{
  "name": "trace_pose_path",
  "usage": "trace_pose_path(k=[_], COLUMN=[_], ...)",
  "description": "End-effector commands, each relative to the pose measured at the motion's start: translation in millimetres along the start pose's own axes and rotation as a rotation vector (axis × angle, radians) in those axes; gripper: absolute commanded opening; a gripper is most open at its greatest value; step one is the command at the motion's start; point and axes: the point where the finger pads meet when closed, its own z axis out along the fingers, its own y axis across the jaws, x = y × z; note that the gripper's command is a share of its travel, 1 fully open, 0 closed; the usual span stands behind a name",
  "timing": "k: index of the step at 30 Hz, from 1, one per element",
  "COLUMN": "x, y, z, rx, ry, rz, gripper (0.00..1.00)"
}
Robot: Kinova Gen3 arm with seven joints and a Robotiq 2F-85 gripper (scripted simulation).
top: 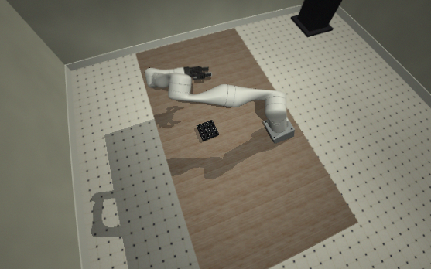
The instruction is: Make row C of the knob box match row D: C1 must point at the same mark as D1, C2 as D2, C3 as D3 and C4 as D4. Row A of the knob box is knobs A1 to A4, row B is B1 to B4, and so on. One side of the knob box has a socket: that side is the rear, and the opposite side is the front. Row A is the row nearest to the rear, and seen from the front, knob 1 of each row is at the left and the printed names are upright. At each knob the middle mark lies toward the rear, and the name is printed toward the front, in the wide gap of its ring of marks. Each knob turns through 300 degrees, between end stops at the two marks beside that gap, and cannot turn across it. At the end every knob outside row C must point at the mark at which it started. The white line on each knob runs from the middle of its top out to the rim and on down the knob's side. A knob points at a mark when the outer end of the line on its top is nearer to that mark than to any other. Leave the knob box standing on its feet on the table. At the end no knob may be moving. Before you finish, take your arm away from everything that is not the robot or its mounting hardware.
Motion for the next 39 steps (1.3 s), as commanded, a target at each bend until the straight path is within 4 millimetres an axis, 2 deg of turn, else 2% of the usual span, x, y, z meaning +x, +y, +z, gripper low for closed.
trace_pose_path(k=[1,7,9,24,27,39], x=[11,43,43,125,126,187], y=[-6,-21,-21,-58,-58,-86], z=[-4,-7,-7,-15,-12,-20], rx=[-0.039,-0.094,-0.094,-0.238,-0.25,-0.347], ry=[0.072,0.245,0.245,0.691,0.71,1.038], rz=[0.014,0.045,0.045,0.123,0.133,0.191], gripper=[1.0,1.0,1.0,1.0,1.0,1.0])
